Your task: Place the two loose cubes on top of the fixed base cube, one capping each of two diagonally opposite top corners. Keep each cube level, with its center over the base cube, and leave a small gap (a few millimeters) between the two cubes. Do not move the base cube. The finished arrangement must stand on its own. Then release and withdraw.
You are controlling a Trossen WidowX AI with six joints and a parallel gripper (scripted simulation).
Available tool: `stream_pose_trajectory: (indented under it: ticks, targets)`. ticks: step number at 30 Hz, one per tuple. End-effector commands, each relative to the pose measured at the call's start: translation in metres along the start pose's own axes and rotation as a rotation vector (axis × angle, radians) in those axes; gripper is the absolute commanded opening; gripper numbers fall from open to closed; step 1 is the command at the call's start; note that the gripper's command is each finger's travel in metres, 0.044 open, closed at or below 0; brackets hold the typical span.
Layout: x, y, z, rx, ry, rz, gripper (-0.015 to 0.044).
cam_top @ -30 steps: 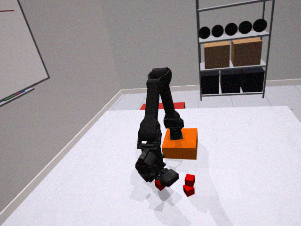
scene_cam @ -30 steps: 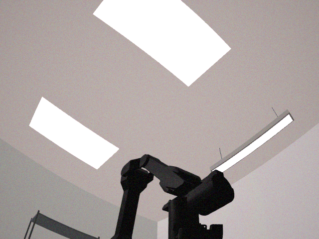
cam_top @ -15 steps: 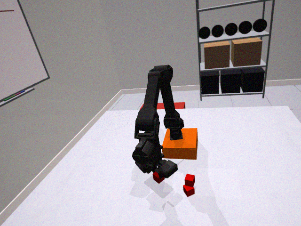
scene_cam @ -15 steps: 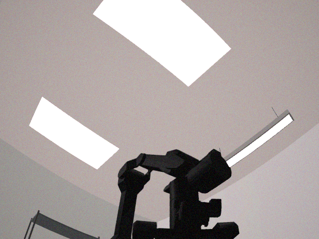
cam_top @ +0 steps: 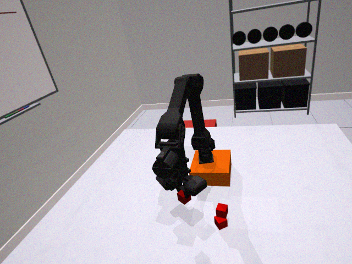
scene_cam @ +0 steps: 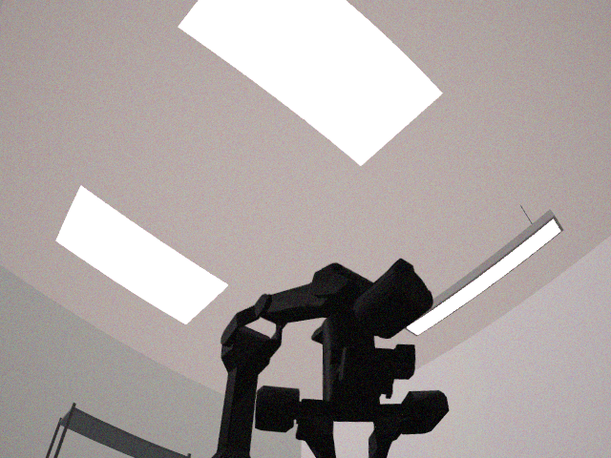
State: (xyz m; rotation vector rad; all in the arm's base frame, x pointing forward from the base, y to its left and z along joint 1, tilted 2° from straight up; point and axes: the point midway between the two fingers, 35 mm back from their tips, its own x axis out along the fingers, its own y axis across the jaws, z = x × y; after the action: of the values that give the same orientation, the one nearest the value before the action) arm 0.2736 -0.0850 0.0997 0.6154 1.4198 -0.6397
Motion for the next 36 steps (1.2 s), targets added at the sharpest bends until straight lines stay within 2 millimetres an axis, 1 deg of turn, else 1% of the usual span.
stream_pose_trajectory:
  ticks: [1,18,36]
  targets:
    - [-0.004,0.005,0.000,-0.012,-0.003,0.004,0.0105]
    - [-0.002,0.055,-0.017,-0.214,-0.002,0.013,0.0105]
    - [0.003,0.105,-0.045,-0.409,-0.001,0.013,0.0105]
